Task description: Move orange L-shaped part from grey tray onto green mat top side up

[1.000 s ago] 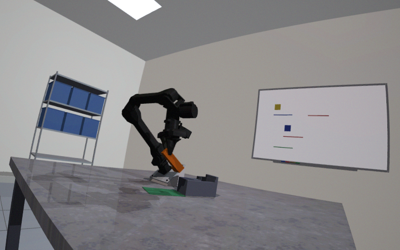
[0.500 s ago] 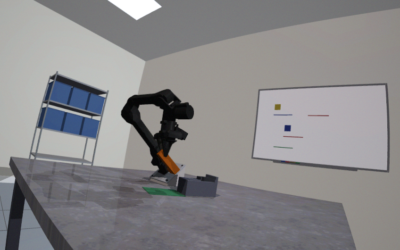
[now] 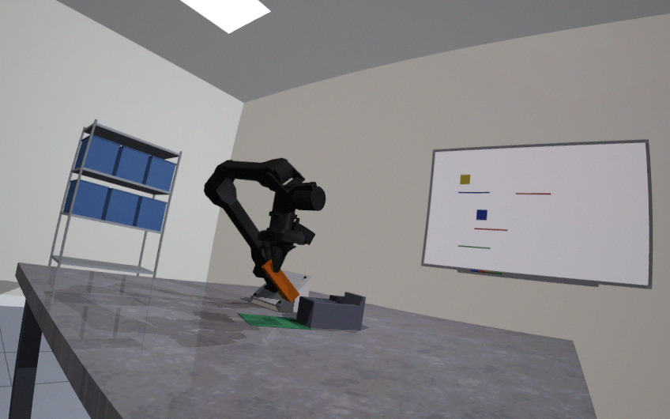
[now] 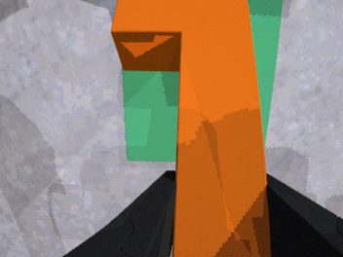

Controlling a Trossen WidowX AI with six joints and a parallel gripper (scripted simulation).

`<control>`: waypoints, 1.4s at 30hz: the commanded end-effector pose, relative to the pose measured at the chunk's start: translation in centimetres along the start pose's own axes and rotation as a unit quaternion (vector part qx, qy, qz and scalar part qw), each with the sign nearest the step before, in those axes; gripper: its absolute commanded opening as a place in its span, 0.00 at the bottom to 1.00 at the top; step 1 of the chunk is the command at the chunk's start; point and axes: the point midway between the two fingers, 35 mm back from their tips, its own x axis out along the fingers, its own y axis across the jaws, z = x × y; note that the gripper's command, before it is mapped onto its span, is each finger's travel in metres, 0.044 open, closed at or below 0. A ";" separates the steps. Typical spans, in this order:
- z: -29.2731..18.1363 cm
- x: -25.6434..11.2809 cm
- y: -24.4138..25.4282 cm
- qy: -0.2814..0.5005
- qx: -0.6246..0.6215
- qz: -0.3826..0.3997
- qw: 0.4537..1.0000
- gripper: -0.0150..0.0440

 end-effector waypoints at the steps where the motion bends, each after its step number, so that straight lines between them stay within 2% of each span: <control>1: -0.1 0.7 0.0 0.003 -0.002 0.001 1.000 0.25; 28: -0.2 4.9 0.1 0.006 -0.002 0.002 1.000 0.25; 39: -0.1 5.0 0.1 0.005 0.000 0.004 1.000 0.25; 42: -0.1 5.0 0.1 0.005 0.000 0.004 1.000 0.39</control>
